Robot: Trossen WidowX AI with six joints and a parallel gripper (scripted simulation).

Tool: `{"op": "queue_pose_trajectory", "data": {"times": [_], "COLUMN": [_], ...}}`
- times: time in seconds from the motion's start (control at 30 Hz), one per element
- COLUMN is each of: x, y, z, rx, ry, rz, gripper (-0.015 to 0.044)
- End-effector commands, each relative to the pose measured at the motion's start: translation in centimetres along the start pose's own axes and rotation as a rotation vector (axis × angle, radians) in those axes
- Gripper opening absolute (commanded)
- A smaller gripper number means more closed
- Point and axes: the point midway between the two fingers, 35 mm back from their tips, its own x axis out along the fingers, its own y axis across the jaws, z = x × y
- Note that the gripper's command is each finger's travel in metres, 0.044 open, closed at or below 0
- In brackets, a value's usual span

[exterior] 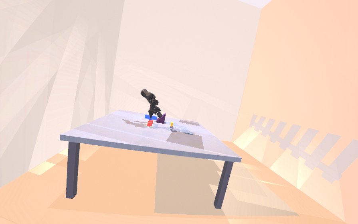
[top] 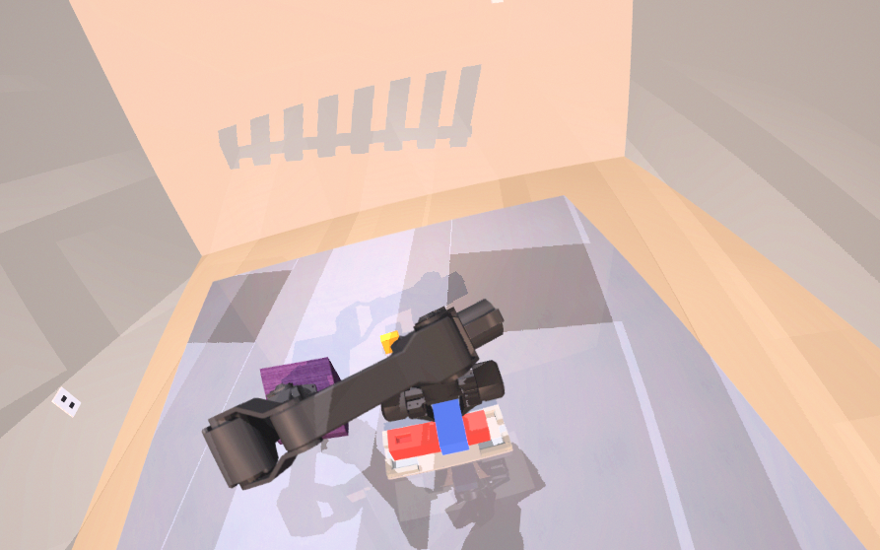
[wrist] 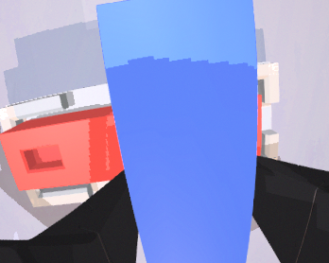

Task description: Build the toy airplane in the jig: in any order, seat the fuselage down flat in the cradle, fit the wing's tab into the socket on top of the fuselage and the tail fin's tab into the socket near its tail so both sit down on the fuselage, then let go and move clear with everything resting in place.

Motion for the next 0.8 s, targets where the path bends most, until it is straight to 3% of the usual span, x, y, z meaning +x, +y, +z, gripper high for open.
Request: {"op": "queue_pose_trajectory", "data": {"times": [0.0, 0.53, 0.67, 0.77], "x": [0.7, 2.2, 2.2, 2.2], "y": [0.1, 0.1, 0.1, 0.1], "z": [0.0, -0.1, -0.1, -0.1], "rx": [-0.006, 0.0, 0.0, 0.0], "ry": [0.007, 0.003, 0.003, 0.003], "rz": [0.001, 0.001, 0.001, 0.001], "gripper": [0.0197, 0.0209, 0.0183, 0.0104]}}
